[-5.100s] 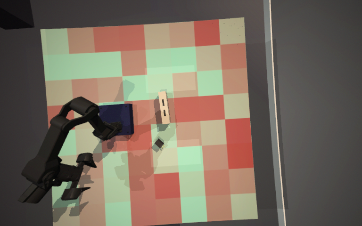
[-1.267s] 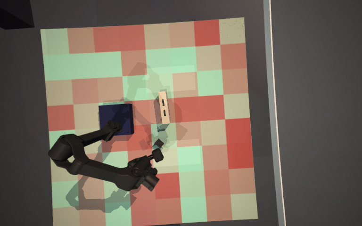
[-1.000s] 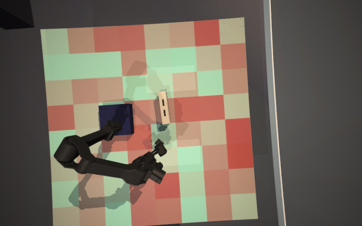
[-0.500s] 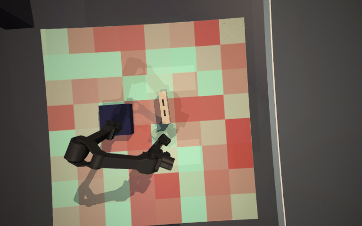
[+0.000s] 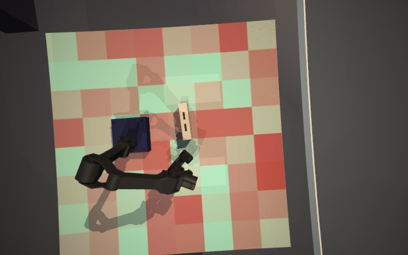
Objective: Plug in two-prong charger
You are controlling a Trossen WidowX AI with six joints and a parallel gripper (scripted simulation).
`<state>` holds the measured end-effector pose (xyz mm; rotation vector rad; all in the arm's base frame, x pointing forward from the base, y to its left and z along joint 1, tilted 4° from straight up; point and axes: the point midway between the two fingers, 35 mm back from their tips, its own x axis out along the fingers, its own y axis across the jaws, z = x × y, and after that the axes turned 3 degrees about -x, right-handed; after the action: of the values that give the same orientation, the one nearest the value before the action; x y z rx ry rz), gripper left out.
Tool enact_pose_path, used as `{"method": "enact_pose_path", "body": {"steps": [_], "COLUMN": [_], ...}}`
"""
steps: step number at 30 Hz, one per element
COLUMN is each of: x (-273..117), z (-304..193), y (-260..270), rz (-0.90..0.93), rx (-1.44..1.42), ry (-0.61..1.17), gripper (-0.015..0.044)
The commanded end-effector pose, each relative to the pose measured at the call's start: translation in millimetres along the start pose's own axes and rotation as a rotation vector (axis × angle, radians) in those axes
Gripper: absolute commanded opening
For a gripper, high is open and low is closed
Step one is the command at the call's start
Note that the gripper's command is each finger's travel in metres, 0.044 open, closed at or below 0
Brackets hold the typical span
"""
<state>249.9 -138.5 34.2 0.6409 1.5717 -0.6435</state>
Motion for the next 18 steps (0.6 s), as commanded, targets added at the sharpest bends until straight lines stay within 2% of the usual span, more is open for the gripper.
{"method": "enact_pose_path", "body": {"steps": [1, 18], "x": [4.8, 32.5], "z": [0.5, 3.2], "y": [-0.8, -0.6], "rz": [-0.004, -0.004], "rx": [-0.005, -0.005], "ry": [0.000, 0.000], "gripper": [0.0440, 0.0440]}}
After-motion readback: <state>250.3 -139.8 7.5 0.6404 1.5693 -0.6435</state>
